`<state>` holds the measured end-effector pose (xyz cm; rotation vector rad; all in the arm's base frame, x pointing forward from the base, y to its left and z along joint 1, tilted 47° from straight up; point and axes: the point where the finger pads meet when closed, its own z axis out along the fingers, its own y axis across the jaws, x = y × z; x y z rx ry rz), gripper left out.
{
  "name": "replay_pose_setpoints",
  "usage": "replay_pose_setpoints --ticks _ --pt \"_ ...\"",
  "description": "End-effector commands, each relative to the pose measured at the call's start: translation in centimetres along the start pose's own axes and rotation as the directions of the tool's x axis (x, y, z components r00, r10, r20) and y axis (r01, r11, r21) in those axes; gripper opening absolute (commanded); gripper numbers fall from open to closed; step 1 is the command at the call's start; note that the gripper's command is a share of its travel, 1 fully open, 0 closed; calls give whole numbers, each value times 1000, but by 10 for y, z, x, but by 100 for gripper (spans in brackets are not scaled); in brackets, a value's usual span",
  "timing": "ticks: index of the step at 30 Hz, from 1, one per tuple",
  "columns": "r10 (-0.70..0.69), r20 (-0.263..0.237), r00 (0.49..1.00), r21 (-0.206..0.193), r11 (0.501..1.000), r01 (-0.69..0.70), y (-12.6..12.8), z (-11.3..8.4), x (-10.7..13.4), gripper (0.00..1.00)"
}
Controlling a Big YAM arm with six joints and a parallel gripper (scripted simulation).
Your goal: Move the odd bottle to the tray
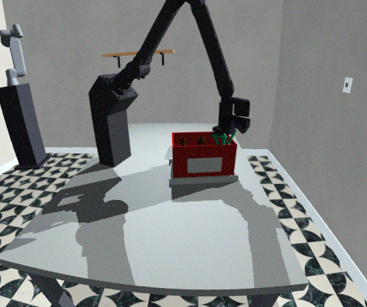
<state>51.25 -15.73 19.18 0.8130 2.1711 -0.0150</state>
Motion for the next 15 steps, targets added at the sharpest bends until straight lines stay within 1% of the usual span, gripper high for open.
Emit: replay_pose_setpoints --ticks 1,11,13,15 --pt "-1 22 1000 -5 1000 1 1 2 -10 61" --pt "-1 22 1000 -6 1000 1 1 2 -11 61" --pt "-1 29 1000 -8 1000 1 2 -2 -13 61" --pt "0 36 999 -12 1000 1 2 -10 -15 61"
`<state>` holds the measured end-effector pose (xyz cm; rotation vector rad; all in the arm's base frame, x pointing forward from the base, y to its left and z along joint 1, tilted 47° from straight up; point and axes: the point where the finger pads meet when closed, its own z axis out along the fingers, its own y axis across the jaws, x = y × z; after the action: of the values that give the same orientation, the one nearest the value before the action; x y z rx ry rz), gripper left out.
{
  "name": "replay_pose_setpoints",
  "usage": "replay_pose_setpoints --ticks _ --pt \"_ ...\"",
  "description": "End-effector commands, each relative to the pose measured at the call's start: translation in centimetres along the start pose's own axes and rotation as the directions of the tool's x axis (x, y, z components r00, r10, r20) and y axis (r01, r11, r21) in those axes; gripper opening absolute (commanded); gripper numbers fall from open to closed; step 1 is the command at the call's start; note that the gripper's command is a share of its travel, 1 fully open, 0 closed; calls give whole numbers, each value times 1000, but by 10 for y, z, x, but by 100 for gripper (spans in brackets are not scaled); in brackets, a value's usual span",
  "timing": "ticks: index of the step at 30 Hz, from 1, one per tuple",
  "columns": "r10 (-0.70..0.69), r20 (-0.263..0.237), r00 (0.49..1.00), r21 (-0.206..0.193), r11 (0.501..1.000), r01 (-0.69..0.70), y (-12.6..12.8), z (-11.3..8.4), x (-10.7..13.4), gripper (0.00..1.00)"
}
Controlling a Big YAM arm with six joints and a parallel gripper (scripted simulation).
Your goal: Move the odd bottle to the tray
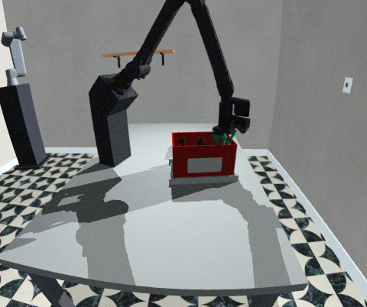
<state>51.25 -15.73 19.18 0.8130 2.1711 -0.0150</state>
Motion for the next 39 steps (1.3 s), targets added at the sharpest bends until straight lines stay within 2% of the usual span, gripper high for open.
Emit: replay_pose_setpoints --ticks 1,3,6,9,20,22,26,29,39 --pt "0 33 999 -11 1000 1 2 -13 -14 61" --pt "-2 18 1000 -6 1000 2 1 -15 -8 61" --pt "-1 27 1000 -10 1000 1 3 -17 -13 61" --pt "-2 13 1000 -7 1000 2 2 -21 -4 61" --pt "6 18 1000 -12 1000 -6 5 -57 -6 61" --pt "6 18 1000 -12 1000 -6 5 -57 -6 61" --pt "3 12 1000 -11 1000 -3 5 -69 -1 61" --pt "5 26 1000 -16 1000 -5 7 -80 -10 61" --pt "5 19 1000 -12 1000 -4 5 -93 -6 61"
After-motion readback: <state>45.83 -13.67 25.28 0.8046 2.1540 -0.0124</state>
